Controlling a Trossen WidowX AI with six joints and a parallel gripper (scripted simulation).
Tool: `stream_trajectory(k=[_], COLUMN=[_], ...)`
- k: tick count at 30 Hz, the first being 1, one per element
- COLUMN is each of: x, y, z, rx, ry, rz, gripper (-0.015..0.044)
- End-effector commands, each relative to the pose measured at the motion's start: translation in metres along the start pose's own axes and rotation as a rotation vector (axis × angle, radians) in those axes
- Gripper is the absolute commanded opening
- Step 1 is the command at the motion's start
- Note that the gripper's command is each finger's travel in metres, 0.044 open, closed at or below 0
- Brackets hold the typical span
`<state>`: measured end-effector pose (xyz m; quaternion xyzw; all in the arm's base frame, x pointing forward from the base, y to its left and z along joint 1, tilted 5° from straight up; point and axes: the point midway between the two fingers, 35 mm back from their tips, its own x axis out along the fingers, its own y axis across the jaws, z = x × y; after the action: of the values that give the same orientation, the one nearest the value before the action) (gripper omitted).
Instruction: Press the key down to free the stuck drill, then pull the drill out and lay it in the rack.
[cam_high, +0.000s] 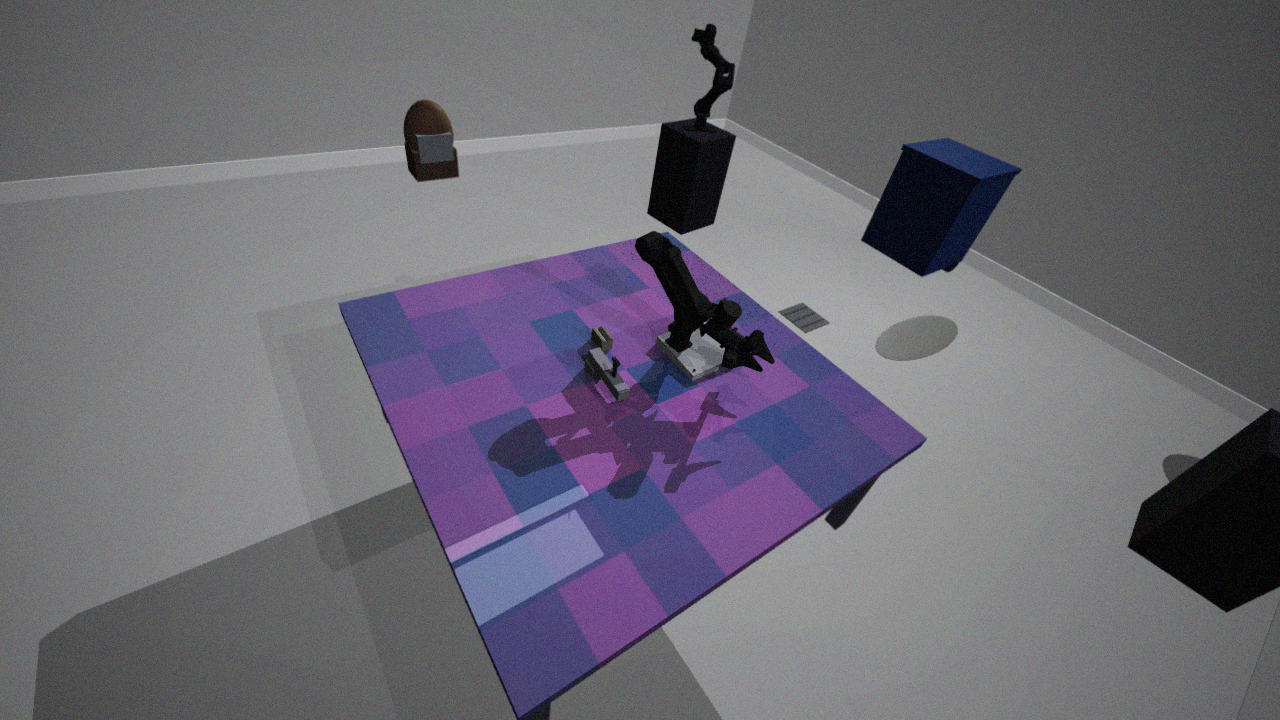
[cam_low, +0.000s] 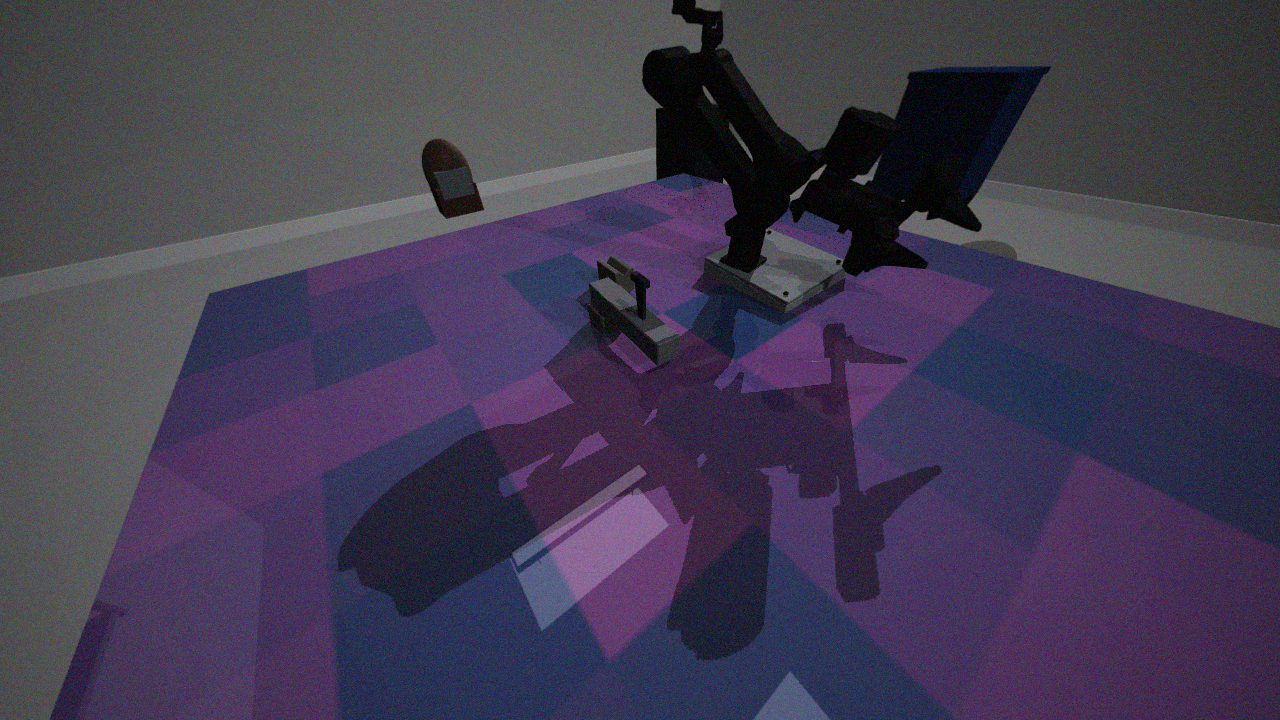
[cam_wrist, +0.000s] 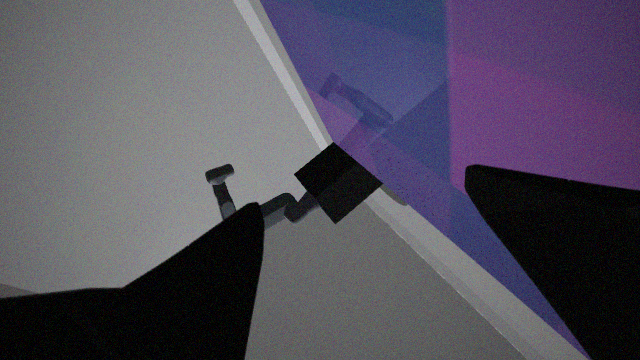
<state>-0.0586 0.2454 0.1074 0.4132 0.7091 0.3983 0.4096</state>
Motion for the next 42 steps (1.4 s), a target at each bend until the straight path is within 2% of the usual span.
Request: stream_trajectory(k=[1, 9, 15, 21, 28, 35, 42], x=[0.0, 0.0, -0.003, -0.039, -0.116, -0.205, -0.301], y=[0.0, 0.001, 0.034, 0.061, 0.077, 0.077, 0.066], z=[0.0, 0.002, 0.073, 0.152, 0.221, 0.255, 0.255], rx=[0.0, -0.005, -0.133, -0.209, -0.201, -0.113, 0.026], ry=[0.0, -0.01, -0.311, -0.578, -0.754, -0.782, -0.692], rz=[0.0, -0.003, -0.127, -0.343, -0.641, -0.896, -1.079], gripper=[0.0374, 0.0164, 0.0006, 0.0, 0.0, 0.0, 0.0])
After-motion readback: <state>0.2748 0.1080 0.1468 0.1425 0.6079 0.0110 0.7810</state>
